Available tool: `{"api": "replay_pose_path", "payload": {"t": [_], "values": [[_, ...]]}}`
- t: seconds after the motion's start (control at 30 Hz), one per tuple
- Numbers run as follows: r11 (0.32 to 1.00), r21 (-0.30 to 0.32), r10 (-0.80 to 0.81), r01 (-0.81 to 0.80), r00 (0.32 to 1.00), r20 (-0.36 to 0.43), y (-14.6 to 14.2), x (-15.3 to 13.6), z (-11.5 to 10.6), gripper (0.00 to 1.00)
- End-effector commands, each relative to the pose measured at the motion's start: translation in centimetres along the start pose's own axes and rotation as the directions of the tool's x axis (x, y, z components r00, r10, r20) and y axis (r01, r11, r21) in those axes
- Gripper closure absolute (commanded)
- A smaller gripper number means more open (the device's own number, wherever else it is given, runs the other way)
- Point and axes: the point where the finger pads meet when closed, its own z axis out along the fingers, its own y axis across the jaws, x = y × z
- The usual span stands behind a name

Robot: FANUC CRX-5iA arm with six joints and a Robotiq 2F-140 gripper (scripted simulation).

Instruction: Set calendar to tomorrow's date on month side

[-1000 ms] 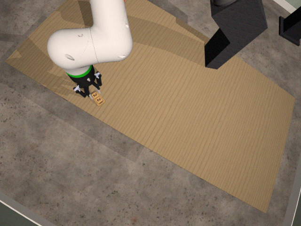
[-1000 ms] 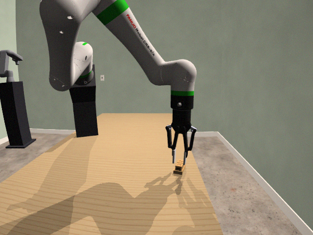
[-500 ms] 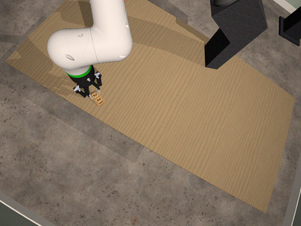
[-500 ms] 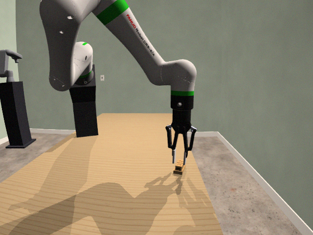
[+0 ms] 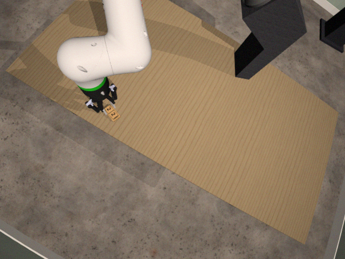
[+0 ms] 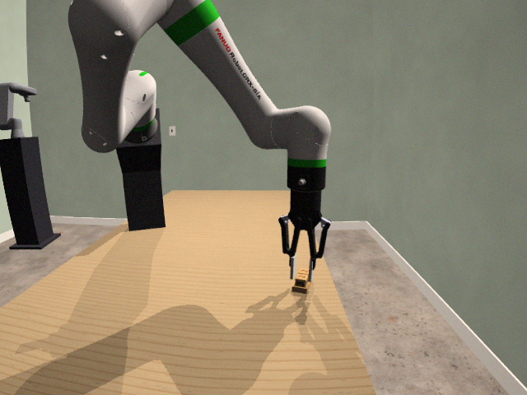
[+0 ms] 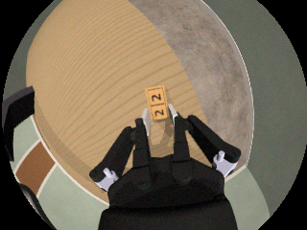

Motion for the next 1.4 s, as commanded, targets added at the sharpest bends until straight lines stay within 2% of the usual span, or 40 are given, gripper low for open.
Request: {"api": "replay_pose_path", "payload": {"t": [0.0, 0.3, 1.37], "values": [[1.0, -0.001, 0.0, 0.0, 1.0, 0.0, 0.03, 0.01, 0.47, 0.65], [1.0, -0.001, 0.0, 0.0, 1.0, 0.0, 0.03, 0.01, 1.36, 0.65], [1.0, -0.001, 0.0, 0.0, 1.0, 0.0, 0.03, 0.01, 1.38, 0.65]]}}
